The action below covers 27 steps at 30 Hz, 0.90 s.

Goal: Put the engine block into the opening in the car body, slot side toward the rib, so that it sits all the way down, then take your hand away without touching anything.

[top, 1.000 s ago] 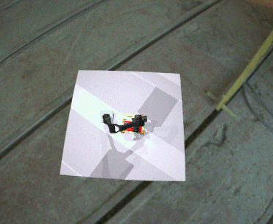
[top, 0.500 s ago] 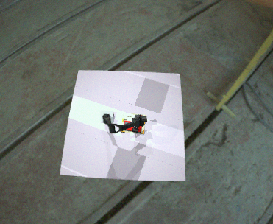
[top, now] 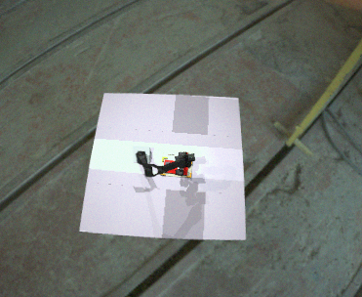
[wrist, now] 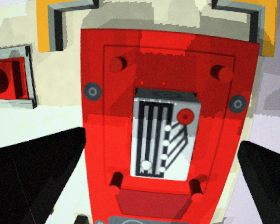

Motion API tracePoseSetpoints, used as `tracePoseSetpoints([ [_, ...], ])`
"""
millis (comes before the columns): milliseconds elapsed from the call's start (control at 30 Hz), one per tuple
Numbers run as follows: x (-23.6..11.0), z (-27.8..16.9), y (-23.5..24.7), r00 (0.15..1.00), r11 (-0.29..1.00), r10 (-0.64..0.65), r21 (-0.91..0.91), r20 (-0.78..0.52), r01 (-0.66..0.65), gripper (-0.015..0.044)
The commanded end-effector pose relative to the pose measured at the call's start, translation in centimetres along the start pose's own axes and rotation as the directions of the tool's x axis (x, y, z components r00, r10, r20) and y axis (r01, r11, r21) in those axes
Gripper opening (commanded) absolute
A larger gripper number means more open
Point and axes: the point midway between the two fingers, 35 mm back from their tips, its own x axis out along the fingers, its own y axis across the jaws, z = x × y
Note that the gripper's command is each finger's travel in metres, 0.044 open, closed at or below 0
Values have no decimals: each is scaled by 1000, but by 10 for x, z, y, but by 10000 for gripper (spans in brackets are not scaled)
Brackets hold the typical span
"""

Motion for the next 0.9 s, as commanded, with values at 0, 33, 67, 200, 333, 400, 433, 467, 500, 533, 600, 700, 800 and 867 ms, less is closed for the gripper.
tracePoseSetpoints([
  [0,-13,-1,1,1000,1000,-3,-1,4,3,440],
  [33,-13,-1,1,1000,1000,-3,-1,4,3,440],
  [67,-13,-1,1,1000,1000,-3,-1,4,3,440],
  [200,-13,-1,1,1000,1000,-3,-1,4,3,414],
  [333,-13,-1,1,1000,1000,-3,-1,4,3,309],
  [400,-13,-1,1,1000,1000,-3,-1,4,3,256],
  [433,-13,-1,1,1000,1000,-3,-1,4,3,230],
  [467,-13,-1,1,1000,1000,-3,-1,4,3,204],
  [500,-13,-1,1,1000,1000,-3,-1,4,3,177],
  [533,-13,-1,1,1000,1000,-3,-1,4,3,151],
  [600,-13,-1,1,1000,1000,-3,-1,4,3,99],
  [700,-13,-1,1,1000,1000,-3,-1,4,3,20],
  [800,-13,-1,1,1000,1000,-3,-1,4,3,0],
  [867,-13,-1,1,1000,1000,-3,-1,4,3,0],
])
